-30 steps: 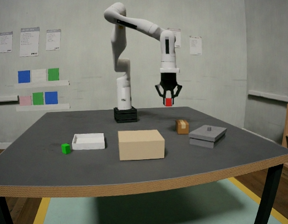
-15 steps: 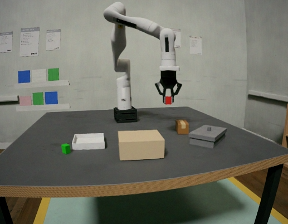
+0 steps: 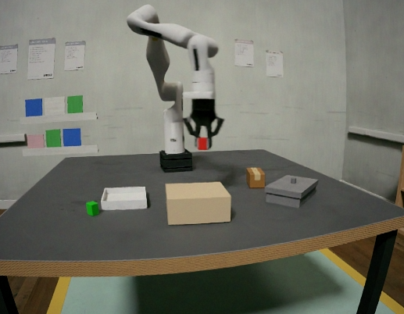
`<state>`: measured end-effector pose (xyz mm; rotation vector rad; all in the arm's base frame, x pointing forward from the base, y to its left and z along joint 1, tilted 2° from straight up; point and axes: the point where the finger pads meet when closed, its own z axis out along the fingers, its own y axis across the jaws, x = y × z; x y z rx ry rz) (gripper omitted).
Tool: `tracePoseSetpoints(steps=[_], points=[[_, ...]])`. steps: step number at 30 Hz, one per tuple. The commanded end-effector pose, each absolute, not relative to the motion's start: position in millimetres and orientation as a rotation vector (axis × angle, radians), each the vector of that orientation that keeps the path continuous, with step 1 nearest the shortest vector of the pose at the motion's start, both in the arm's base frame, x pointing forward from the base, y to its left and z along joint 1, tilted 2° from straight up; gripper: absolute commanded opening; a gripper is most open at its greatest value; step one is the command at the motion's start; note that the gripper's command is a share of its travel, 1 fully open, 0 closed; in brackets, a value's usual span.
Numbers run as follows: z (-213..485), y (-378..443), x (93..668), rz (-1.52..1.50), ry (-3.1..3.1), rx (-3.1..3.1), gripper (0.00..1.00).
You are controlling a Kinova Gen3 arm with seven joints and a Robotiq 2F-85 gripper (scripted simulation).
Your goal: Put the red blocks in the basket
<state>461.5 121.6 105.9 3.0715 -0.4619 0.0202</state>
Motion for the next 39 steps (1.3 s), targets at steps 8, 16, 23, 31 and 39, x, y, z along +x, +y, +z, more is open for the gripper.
tracePoseSetpoints(steps=[8, 16, 23, 31, 39], points=[[113, -33, 503, 0.029, -0.884, 2.983, 0.1], [115, -95, 515, 0.03, -0.901, 2.978, 0.1], [115, -95, 515, 0.03, -0.901, 2.978, 0.1], [115, -95, 515, 0.03, -0.901, 2.978, 0.1], [114, -95, 515, 0.03, -0.901, 2.978, 0.1]])
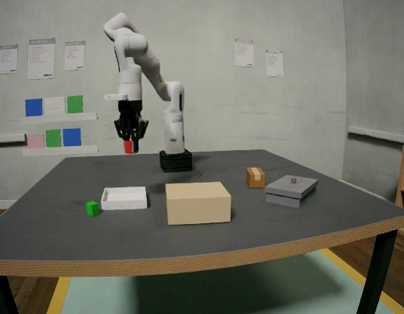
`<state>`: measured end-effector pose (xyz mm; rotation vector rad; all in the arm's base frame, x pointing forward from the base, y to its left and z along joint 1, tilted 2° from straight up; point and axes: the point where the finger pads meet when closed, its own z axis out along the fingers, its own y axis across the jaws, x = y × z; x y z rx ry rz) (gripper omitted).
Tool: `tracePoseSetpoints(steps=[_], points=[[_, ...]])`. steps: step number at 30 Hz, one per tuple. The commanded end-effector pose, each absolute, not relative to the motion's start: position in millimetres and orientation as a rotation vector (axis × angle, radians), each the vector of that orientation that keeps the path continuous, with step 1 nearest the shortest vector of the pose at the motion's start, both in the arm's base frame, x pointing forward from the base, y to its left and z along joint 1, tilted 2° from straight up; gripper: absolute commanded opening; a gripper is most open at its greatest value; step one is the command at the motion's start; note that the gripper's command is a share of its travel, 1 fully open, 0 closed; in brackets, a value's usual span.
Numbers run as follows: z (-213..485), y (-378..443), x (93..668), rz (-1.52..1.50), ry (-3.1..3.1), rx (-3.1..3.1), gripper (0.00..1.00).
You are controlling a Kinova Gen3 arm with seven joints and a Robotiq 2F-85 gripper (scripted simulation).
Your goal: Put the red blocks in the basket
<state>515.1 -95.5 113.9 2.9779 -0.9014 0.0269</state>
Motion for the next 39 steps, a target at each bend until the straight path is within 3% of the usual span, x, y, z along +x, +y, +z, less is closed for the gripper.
tracePoseSetpoints(steps=[1, 39], points=[[114, -95, 515, 0.03, -0.901, 2.978, 0.1], [76, -97, 516, 0.03, -0.901, 2.978, 0.1]])
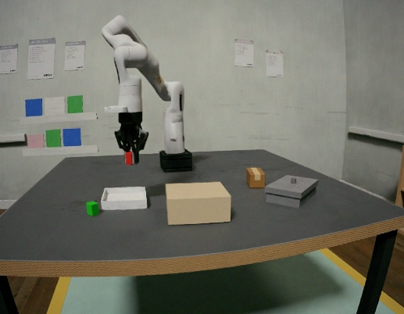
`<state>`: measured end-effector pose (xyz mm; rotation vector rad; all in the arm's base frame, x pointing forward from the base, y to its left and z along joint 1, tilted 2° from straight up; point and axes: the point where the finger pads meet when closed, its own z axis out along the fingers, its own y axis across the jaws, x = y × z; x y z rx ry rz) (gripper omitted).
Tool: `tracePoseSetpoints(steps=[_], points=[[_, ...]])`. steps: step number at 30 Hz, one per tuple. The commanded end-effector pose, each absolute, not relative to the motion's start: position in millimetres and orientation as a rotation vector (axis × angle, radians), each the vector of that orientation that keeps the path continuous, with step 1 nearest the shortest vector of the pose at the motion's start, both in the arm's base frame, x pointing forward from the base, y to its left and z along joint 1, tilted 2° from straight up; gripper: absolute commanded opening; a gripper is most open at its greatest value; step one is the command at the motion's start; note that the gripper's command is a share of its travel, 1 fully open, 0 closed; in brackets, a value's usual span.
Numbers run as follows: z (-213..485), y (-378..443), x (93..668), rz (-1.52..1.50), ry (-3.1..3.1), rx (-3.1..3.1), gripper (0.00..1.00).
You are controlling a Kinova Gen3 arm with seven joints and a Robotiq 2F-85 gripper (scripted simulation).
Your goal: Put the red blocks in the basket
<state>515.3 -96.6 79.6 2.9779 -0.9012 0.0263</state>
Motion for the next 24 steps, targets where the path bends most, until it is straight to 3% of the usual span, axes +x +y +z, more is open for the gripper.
tracePoseSetpoints(steps=[1, 24], points=[[74, -97, 516, 0.03, -0.901, 2.978, 0.1], [29, -98, 517, 0.03, -0.901, 2.978, 0.1]])
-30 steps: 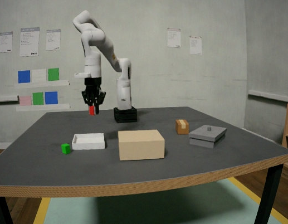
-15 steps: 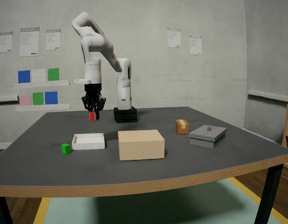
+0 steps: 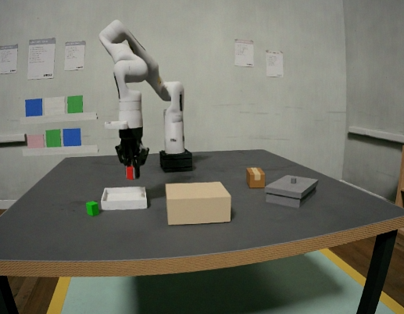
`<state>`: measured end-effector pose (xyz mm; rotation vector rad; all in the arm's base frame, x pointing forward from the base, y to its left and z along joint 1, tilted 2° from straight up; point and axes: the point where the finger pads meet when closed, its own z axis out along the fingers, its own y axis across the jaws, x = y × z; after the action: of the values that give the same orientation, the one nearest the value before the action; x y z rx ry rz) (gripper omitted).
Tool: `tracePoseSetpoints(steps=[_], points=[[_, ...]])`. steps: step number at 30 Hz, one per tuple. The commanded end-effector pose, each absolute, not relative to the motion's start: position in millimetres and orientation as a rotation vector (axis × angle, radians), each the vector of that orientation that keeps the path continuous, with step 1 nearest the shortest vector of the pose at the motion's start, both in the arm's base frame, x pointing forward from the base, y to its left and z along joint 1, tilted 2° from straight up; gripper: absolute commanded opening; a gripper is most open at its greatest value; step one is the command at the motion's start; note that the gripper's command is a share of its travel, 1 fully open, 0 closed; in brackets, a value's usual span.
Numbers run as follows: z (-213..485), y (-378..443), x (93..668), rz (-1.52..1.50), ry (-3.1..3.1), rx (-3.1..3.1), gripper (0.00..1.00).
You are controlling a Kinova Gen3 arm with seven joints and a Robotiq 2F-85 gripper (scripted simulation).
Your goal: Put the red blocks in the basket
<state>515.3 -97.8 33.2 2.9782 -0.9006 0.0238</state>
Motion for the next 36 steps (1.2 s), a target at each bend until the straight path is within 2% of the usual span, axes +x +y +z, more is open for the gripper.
tracePoseSetpoints(steps=[1, 36], points=[[27, -98, 517, 0.03, -0.901, 2.978, 0.1], [-33, -101, 517, 0.03, -0.901, 2.978, 0.1]])
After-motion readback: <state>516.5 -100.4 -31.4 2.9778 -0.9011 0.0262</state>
